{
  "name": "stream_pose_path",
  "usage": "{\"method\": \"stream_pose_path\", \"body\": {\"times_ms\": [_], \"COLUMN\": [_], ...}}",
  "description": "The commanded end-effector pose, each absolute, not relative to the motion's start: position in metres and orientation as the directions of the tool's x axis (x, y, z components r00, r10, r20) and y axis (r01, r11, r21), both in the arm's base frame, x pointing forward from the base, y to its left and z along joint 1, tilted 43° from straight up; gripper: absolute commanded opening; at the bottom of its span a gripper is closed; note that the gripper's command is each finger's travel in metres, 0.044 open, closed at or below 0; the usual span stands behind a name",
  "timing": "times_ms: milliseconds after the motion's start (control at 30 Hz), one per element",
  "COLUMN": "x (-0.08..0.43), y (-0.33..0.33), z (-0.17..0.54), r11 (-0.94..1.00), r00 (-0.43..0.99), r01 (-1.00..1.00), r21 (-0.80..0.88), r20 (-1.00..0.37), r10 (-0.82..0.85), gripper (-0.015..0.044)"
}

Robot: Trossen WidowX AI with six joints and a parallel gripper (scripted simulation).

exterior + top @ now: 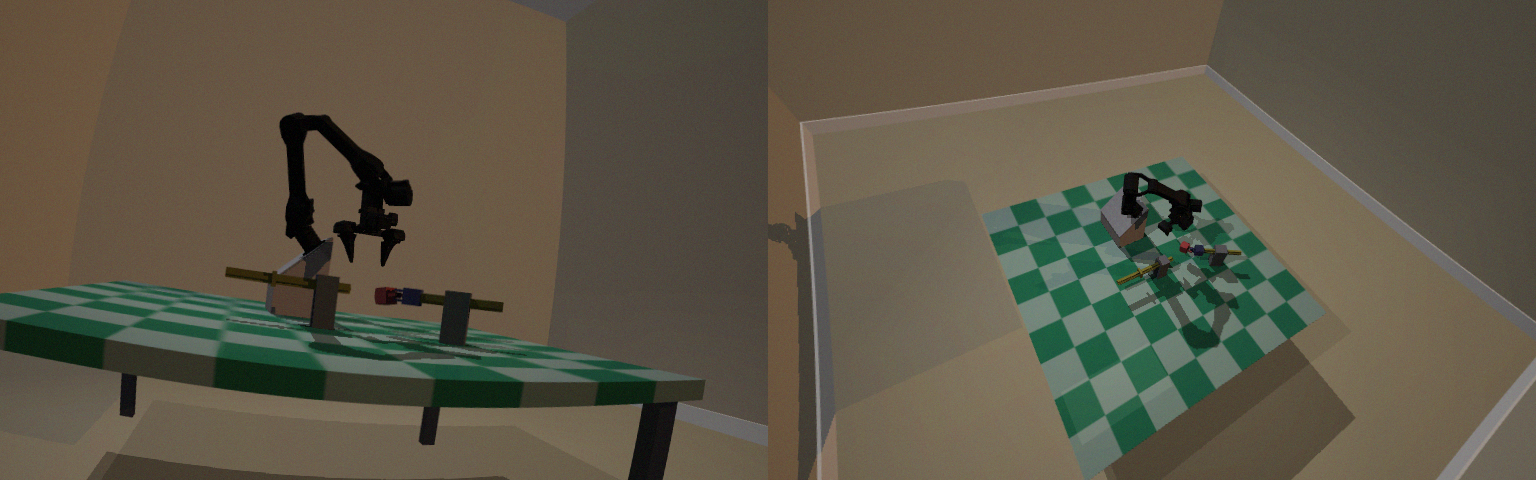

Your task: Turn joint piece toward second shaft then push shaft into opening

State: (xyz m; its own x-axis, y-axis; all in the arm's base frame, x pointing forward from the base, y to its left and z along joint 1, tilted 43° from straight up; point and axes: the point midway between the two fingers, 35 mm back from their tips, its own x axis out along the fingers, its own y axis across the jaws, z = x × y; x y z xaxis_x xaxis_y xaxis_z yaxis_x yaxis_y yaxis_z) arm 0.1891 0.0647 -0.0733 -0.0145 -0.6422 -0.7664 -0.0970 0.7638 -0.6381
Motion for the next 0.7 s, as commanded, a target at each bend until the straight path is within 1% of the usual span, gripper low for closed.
{"method": "stream_pose_path", "body": {"times_ms": [0, 300, 467, 667], "x": [0.19, 0.189, 0.189, 0.189], "y": [0.064, 0.059, 0.057, 0.039], "z": [-0.073, -0.078, -0.08, -0.103], "r11": [0.762, 0.714, 0.713, 0.714], "r00": [0.02, 0.085, 0.086, 0.086], "r01": [-0.174, -0.374, -0.378, -0.379], "r21": [-0.624, -0.591, -0.59, -0.589], "r20": [-0.776, -0.789, -0.789, -0.79], "r10": [-0.631, -0.608, -0.608, -0.607], "gripper": [0.044, 0.044, 0.044, 0.044]}}
